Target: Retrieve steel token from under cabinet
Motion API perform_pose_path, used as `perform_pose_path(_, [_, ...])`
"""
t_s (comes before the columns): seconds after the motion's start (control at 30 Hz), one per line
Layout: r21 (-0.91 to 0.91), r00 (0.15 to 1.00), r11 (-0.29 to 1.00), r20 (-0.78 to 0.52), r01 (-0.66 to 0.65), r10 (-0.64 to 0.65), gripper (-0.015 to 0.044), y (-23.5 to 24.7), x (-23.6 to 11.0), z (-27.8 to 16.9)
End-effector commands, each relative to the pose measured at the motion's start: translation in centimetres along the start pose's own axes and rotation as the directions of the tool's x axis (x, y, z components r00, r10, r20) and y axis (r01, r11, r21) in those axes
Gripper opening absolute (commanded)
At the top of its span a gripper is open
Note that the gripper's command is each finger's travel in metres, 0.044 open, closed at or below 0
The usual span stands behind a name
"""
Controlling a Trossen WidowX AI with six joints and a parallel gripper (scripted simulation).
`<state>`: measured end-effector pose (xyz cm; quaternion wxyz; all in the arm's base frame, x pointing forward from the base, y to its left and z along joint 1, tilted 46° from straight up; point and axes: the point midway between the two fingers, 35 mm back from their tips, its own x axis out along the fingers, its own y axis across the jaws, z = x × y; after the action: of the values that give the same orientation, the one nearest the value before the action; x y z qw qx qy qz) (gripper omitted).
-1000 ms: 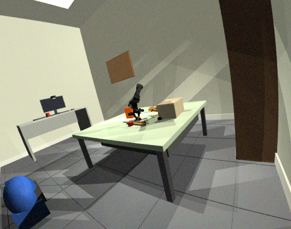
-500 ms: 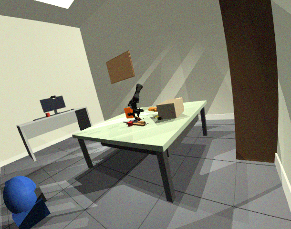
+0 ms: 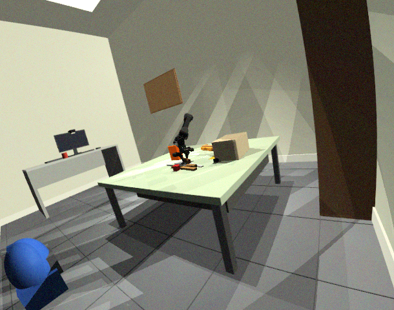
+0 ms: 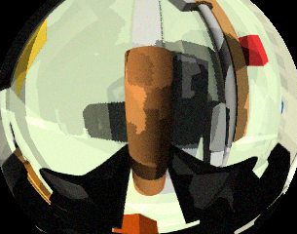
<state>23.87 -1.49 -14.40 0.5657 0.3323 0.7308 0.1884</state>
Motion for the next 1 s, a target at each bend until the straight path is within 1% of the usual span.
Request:
perform_pose_path(0.0, [-0.039,1.0,0.999,0.003,0.002,-0.001,0.0,-0.03,-0.05,0.15])
perform_pose_path(0.97, [-0.264,1.0,0.965,0.003,0.002,-0.001,0.0,-0.04,-0.05,0.18])
